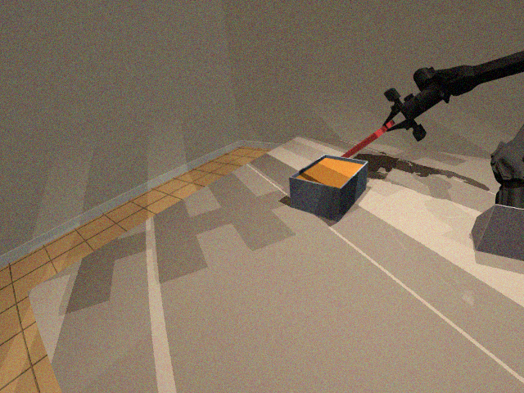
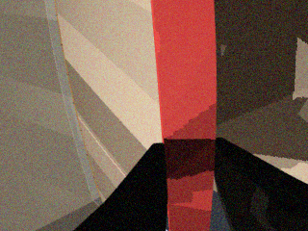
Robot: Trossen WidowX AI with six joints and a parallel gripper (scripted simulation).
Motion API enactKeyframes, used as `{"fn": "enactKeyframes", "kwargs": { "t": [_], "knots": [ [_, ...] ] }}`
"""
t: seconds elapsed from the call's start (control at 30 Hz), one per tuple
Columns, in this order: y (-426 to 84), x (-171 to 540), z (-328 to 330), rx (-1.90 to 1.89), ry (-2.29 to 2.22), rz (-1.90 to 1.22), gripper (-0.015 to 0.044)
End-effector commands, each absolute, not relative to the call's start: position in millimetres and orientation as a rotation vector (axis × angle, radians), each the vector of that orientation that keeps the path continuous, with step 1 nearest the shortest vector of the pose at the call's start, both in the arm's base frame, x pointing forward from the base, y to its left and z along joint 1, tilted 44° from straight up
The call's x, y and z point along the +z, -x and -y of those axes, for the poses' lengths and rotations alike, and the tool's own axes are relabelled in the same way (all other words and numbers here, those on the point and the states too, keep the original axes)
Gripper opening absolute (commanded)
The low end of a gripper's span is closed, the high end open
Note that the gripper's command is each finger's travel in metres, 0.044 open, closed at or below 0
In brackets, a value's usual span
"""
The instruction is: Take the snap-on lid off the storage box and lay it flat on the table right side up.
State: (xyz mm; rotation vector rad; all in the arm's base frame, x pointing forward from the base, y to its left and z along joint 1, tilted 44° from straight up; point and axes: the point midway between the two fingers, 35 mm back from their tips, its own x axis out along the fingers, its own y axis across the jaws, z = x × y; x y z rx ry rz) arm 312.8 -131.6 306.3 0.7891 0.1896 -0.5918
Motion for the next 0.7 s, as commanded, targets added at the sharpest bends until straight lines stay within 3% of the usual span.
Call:
{"fn": "enactKeyframes", "kwargs": {
  "t": [0.0,0.67],
  "knots": [
    [-314.3,303.3,131.9,-0.579,-0.787,-0.194,0.0],
    [-315.9,292.1,143.0,-0.579,-0.786,-0.194,0.0]
  ]
}}
